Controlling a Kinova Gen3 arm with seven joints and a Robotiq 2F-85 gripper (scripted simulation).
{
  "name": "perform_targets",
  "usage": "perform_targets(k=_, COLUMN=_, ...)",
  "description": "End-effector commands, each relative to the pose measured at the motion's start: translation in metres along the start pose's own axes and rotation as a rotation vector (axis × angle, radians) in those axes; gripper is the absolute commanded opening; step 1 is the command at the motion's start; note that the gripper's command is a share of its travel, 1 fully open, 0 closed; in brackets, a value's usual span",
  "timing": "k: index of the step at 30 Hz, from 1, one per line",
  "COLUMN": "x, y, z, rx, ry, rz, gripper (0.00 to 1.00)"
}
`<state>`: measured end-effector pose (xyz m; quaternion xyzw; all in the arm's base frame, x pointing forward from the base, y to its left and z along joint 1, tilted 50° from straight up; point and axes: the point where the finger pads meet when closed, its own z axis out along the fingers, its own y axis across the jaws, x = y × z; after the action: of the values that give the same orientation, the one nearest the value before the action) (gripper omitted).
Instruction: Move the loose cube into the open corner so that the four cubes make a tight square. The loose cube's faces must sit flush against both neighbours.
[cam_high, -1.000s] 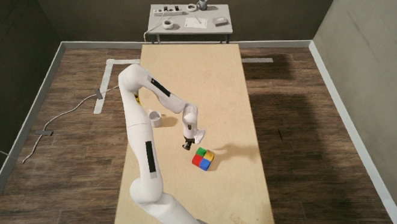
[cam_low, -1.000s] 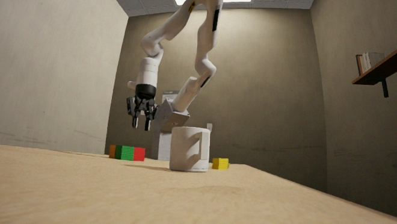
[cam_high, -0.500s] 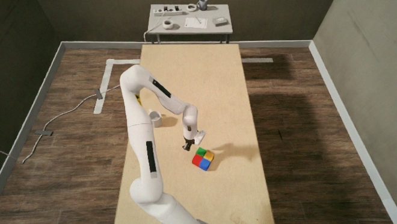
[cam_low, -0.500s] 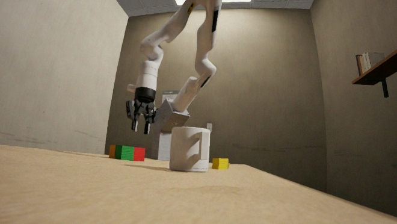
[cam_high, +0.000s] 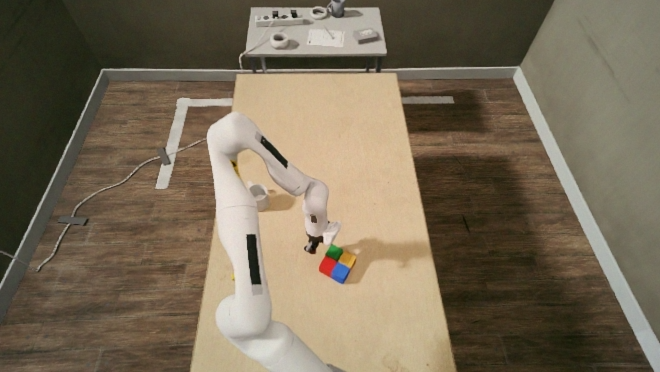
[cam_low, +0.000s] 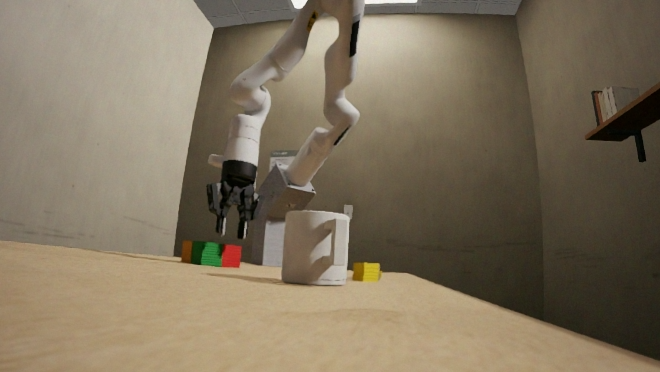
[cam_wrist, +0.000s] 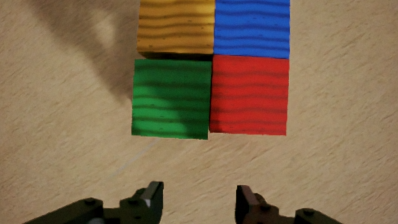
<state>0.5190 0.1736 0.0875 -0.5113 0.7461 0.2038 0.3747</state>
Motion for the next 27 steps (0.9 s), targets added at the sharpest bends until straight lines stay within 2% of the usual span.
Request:
perform_targets(k=1, x=0.002, y=0.004, z=0.008, rx=-0.011, ry=0.001, rz=0.002, gripper=0.53)
perform_targets(k=14, x=0.002, y=0.004, z=0.039, rx=-0.011, ry=0.001, rz=0.002, gripper=0.53)
perform_targets(k=27, x=0.002, y=0.004, z=0.046, rx=-0.011, ry=0.001, rz=0.002, gripper=0.53)
